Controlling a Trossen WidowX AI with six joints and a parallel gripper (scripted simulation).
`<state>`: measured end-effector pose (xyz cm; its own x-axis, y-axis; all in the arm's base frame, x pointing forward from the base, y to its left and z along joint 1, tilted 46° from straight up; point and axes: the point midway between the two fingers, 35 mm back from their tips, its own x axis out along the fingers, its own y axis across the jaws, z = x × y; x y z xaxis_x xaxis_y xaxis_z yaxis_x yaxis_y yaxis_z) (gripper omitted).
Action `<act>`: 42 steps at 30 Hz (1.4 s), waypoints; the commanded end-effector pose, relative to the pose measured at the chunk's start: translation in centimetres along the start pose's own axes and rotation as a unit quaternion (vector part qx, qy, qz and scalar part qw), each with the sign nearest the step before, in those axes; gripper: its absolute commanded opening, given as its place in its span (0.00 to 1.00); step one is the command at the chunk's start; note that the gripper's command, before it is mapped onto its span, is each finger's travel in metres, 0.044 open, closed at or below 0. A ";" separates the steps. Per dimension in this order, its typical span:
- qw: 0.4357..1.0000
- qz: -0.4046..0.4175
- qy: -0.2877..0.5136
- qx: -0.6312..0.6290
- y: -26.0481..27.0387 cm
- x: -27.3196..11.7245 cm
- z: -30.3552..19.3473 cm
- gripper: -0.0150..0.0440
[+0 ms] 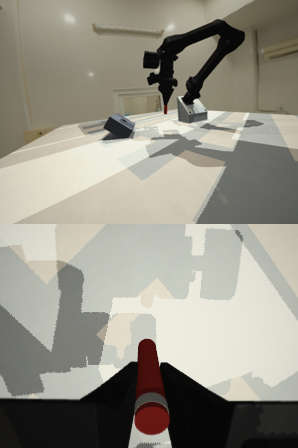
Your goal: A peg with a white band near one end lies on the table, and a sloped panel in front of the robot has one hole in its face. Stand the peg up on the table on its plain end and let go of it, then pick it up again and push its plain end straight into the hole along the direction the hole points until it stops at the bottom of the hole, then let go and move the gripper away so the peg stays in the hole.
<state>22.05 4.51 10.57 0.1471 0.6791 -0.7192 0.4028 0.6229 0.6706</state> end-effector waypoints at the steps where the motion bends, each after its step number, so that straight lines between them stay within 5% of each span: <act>1: 1.000 -0.003 -0.011 0.013 -0.3 0.1 0.4 0.25; 42: 0.981 0.024 -0.151 0.122 -1.2 -0.7 6.3 0.25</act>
<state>27.01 1.13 9.41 0.4051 0.5481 -0.7318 0.5724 0.4721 0.6705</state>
